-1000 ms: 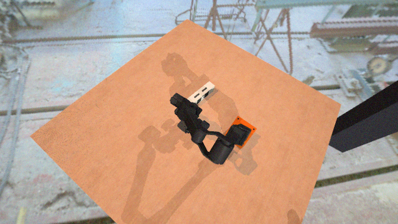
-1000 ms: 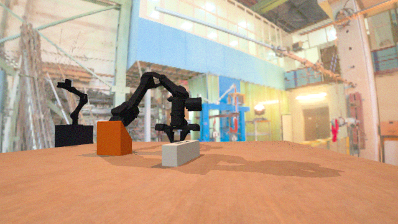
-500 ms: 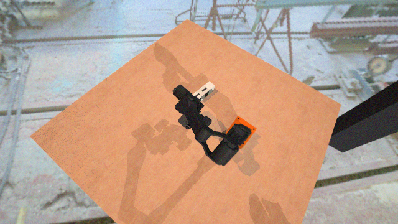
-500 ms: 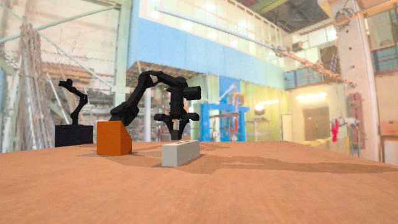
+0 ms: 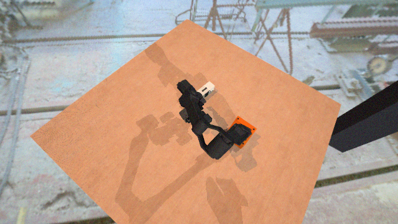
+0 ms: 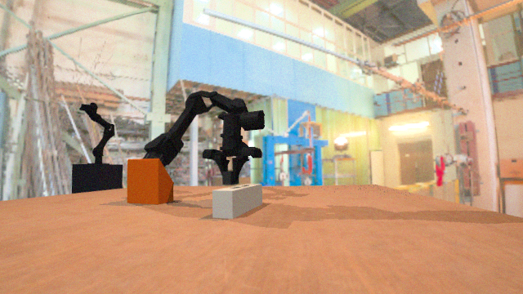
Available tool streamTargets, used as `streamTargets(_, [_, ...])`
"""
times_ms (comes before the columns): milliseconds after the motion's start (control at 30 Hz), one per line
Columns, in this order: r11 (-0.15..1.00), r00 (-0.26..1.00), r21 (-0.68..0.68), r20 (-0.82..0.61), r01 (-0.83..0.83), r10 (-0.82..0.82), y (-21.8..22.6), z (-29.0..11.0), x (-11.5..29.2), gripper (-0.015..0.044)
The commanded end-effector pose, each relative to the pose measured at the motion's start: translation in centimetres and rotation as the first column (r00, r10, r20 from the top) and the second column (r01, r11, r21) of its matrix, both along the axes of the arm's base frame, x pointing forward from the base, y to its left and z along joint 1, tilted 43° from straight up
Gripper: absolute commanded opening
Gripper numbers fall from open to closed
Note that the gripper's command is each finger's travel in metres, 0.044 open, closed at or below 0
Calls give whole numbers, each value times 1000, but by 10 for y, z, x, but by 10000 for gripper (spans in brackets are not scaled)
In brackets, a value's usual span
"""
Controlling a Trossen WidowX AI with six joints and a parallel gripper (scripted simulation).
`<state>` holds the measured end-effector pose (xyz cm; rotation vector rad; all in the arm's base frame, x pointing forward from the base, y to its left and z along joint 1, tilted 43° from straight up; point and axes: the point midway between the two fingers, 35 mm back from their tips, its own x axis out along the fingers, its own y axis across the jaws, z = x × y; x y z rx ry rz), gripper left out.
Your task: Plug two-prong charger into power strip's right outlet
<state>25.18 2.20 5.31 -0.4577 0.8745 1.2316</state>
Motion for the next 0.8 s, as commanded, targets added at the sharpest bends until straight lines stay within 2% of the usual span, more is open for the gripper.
streamTargets(0, [998, 997, -2, -52, 65, -65, -8, -8, 0, 0])
streamTargets(767, [932, 882, -30, -314, 362, -352, -41, -51, -6, 0])
